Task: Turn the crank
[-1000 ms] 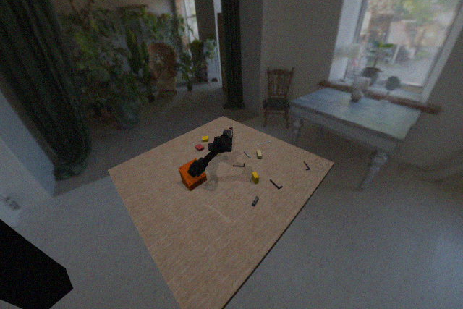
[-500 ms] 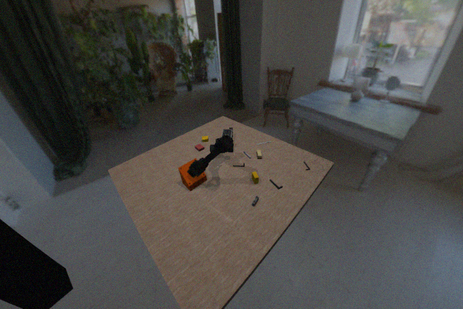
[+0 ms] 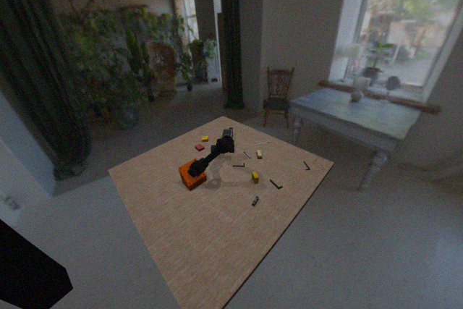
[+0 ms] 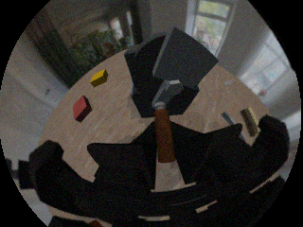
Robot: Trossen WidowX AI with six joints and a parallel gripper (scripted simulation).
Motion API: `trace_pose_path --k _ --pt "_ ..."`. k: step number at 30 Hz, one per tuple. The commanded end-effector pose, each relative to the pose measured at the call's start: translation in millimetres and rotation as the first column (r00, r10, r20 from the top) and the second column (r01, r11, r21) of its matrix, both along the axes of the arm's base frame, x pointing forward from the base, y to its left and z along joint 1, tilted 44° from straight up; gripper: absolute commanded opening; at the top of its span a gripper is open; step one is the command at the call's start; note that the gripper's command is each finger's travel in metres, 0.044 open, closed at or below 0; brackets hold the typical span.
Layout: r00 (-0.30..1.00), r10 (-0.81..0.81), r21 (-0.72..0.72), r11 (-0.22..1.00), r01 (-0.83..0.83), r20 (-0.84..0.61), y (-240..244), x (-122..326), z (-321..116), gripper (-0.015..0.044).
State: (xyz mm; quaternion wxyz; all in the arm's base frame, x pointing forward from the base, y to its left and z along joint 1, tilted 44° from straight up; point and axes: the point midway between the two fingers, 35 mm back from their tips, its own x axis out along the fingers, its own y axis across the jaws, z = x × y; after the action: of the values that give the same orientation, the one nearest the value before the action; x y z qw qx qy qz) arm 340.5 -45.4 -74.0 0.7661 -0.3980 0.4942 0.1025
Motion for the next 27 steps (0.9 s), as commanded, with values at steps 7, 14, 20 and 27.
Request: trace_pose_path --k 7,14,20,27 --pt "1.0 -0.017 -0.011 1.0 0.017 0.006 -9.7 5.6 3.1 0.0" --pt "1.0 -0.017 -0.011 1.0 0.017 0.007 -10.9 6.6 3.9 0.0" --pt "1.0 -0.017 -0.011 1.0 0.017 0.007 -11.6 7.2 4.4 0.0" --pt "1.0 -0.017 -0.011 1.0 0.017 0.007 -12.0 7.7 5.0 0.0"
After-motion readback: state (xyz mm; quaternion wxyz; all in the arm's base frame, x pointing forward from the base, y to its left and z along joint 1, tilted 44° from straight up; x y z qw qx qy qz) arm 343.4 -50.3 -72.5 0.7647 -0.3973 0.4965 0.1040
